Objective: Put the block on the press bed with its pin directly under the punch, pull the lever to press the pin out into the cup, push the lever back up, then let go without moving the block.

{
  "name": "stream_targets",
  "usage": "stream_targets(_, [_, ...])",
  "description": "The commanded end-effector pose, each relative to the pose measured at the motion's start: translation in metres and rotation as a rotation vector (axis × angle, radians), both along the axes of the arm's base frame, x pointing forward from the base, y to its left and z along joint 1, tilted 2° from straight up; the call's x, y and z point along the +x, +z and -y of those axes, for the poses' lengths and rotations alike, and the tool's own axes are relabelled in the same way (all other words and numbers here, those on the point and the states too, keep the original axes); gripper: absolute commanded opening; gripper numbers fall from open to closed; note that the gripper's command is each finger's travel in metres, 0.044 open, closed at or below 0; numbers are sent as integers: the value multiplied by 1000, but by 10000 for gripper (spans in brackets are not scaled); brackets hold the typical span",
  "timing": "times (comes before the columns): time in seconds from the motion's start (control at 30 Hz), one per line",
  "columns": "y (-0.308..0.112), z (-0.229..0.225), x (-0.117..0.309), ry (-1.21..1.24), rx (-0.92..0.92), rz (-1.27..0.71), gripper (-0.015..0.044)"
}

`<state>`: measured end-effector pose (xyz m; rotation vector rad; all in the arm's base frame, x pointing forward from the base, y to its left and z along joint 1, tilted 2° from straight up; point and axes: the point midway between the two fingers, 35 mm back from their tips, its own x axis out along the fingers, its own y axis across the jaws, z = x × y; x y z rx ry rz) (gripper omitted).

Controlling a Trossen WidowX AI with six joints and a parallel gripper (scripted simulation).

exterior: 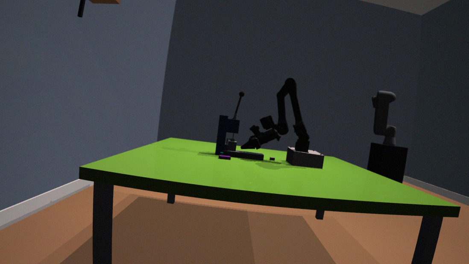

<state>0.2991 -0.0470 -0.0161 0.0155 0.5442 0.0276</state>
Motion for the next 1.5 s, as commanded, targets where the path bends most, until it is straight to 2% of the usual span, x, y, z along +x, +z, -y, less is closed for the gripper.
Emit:
stream_targets(0.0, [-1,0,1,-1,3,3,214])
stream_targets(0.1, [-1,0,1,-1,3,3,292])
stream_targets(0.13, [-1,0,1,-1,3,3,300])
stream_targets(1.47, [-2,0,0,-1,0,-1,300])
